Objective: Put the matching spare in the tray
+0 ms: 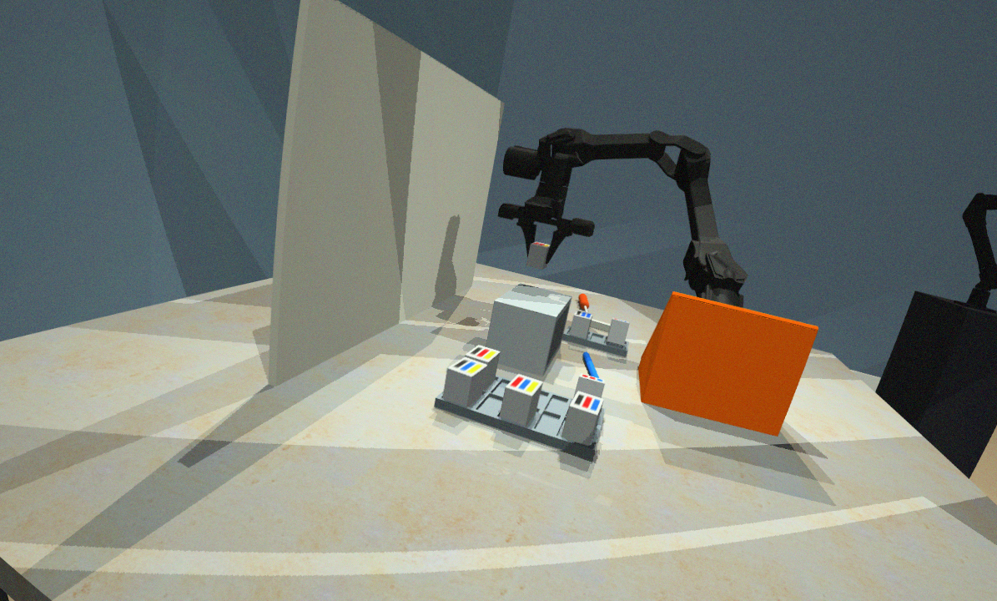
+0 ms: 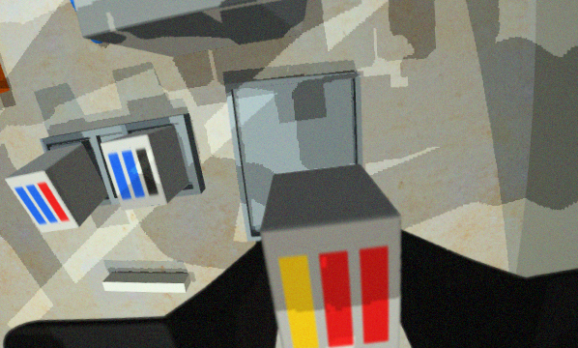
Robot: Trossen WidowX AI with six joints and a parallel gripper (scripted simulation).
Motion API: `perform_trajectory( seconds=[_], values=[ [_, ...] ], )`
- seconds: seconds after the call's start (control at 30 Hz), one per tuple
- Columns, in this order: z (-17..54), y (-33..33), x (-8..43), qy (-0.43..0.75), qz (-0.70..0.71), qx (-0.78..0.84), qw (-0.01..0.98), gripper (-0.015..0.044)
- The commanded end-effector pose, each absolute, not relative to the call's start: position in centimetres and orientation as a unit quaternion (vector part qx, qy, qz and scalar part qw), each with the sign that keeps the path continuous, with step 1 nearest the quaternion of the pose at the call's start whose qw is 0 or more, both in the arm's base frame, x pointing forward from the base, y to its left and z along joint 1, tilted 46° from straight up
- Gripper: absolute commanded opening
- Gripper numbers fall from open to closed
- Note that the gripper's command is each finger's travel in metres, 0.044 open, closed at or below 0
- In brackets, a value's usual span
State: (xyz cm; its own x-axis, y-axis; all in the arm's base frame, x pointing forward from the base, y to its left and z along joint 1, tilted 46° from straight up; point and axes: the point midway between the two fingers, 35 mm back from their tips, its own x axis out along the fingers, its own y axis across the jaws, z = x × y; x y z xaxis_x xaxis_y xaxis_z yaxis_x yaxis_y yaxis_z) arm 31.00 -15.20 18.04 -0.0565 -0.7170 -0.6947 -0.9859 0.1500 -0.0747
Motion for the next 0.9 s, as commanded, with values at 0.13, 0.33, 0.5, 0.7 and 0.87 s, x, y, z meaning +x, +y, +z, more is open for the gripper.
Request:
perform_trajectory(
  seconds=[0.13,0.33,0.5,0.7,0.87],
  values=[
    [17.3,-15.7,31.0,0.693,0.222,-0.613,0.307,0.0],
    [16.9,-16.2,31.0,0.693,0.223,-0.613,0.307,0.0],
    [16.5,-16.5,31.0,0.693,0.223,-0.613,0.307,0.0],
    [16.2,-16.9,31.0,0.693,0.223,-0.613,0.307,0.0],
    [15.8,-17.3,31.0,0.693,0.222,-0.613,0.307,0.0]
  ],
)
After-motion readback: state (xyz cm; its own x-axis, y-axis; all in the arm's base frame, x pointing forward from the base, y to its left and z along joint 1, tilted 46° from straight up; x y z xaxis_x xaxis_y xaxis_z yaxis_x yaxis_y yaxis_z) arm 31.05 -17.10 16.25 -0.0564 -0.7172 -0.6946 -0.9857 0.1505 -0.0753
